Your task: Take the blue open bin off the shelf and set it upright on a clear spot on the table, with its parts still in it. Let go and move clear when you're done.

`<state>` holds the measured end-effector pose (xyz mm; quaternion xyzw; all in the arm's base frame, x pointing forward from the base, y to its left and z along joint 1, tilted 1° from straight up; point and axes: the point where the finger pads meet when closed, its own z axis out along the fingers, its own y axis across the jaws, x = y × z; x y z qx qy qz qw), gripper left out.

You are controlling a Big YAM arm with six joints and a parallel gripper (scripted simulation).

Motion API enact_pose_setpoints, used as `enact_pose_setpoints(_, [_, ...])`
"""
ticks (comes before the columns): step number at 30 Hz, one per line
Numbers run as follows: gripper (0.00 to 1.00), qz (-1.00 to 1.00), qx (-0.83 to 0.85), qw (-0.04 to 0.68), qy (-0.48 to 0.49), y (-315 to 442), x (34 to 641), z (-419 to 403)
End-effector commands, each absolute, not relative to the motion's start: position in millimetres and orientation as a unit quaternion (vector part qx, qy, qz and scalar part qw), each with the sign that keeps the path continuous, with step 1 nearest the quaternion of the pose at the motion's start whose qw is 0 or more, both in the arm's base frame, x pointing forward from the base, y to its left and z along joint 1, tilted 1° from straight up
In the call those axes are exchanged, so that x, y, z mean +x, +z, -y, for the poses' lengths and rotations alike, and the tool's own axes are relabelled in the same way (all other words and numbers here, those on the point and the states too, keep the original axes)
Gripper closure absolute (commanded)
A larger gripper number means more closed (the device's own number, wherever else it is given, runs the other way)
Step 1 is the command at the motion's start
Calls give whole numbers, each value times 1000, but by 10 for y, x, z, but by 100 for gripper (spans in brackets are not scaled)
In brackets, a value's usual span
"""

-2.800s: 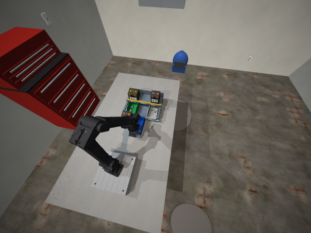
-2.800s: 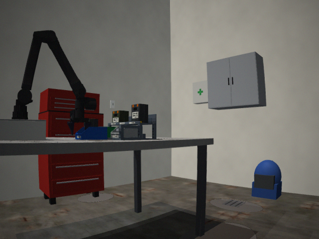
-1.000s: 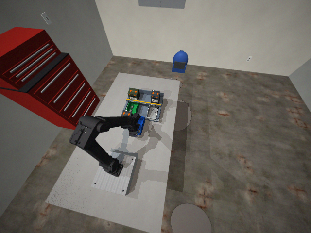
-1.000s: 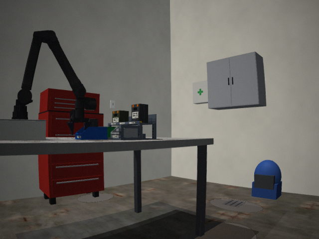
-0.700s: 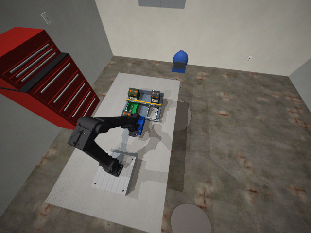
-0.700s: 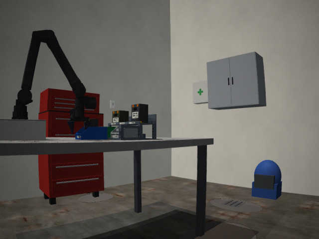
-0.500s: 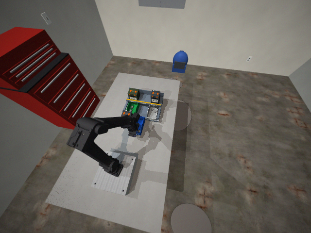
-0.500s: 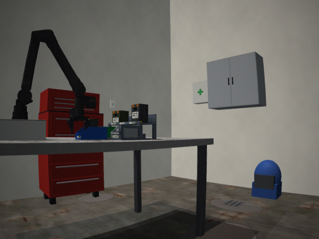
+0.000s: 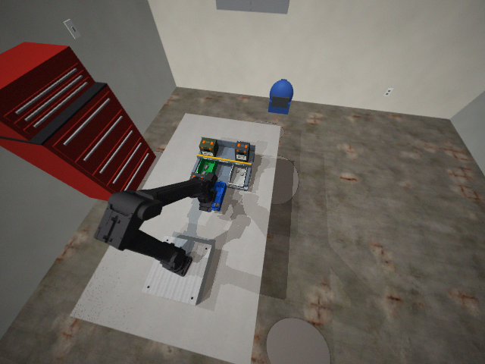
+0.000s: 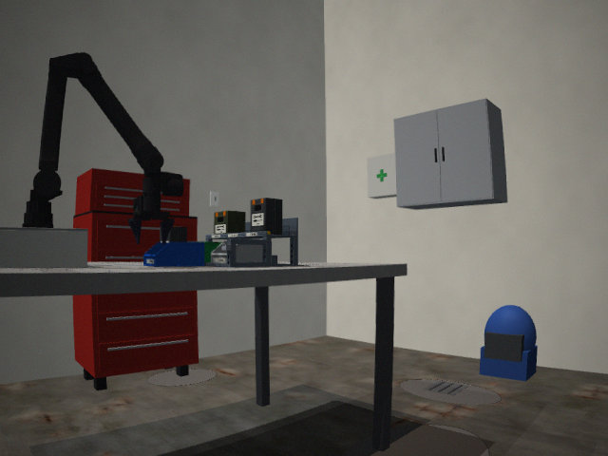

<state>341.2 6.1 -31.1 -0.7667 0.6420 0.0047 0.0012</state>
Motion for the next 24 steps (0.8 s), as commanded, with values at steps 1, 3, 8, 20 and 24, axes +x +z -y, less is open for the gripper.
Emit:
enact_pose_setpoints(1, [10, -643, -766, 8, -5, -163, 3600, -20])
enact_pose_setpoints(3, [10, -643, -766, 12, -10, -68, 3620, -19])
enact_pose_setpoints(8, [10, -643, -766, 13, -10, 55, 3623, -17])
enact_pose_setpoints(20, [10, -643, -766, 13, -11, 221, 3626, -19])
enact_pose_setpoints(24, [10, -643, -766, 5, -1, 158, 3597, -18])
